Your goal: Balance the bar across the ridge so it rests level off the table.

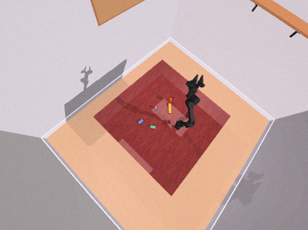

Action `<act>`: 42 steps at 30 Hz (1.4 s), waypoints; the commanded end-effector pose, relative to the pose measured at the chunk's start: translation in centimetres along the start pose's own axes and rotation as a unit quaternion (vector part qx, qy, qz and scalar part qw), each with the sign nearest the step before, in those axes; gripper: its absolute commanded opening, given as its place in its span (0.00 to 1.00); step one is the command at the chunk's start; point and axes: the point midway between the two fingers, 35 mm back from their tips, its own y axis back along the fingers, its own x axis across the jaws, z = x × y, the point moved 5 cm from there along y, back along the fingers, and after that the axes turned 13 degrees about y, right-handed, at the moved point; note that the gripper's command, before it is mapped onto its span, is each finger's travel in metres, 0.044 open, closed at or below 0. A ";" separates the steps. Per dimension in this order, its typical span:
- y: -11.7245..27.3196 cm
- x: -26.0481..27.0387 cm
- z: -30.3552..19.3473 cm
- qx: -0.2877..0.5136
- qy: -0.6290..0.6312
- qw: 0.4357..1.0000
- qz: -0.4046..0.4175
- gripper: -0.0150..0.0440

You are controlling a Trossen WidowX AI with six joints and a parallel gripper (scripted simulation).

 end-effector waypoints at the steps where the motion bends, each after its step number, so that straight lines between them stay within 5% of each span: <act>1: 0.0 -0.2 4.4 -0.082 0.022 0.996 -0.010 0.79; 21: 6.1 1.7 22.0 -0.449 0.106 0.887 -0.029 0.79; 42: 19.6 5.1 31.7 -0.768 0.154 0.621 -0.029 0.79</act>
